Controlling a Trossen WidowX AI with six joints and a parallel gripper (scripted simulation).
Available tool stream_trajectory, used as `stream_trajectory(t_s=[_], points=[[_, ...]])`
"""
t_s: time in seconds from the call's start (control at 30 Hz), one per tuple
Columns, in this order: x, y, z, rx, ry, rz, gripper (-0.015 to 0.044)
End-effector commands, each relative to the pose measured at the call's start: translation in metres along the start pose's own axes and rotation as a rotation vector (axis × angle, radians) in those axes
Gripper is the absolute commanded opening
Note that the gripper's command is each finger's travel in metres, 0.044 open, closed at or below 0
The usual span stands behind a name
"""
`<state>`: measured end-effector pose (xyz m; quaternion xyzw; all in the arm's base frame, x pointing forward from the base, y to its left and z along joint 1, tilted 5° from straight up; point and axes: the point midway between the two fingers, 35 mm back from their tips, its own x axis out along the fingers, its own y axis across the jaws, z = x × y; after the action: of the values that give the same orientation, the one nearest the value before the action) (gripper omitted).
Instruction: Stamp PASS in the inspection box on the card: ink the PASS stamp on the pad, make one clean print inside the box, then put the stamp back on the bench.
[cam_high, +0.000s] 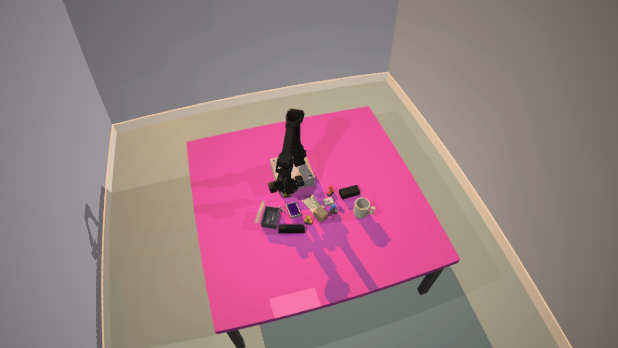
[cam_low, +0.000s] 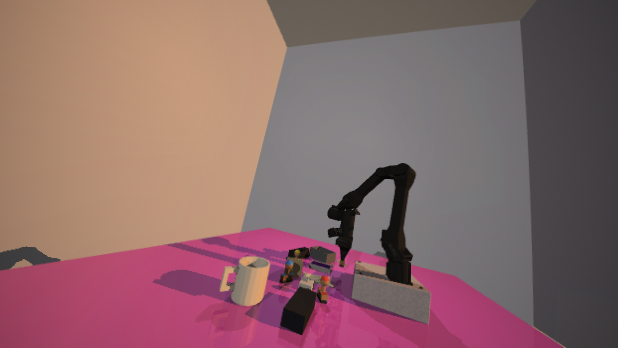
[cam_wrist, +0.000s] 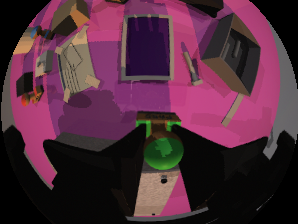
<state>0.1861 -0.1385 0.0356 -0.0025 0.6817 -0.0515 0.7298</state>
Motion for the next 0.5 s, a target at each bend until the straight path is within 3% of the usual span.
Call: stream_trajectory(t_s=[0.0,0.47], points=[[-0.0036,-0.0016,0.0014,0.005,-0.002,-0.006,0.0000],[-0.0104,-0.0014,0.0012,0.005,-0.003,-0.006,0.0000]])
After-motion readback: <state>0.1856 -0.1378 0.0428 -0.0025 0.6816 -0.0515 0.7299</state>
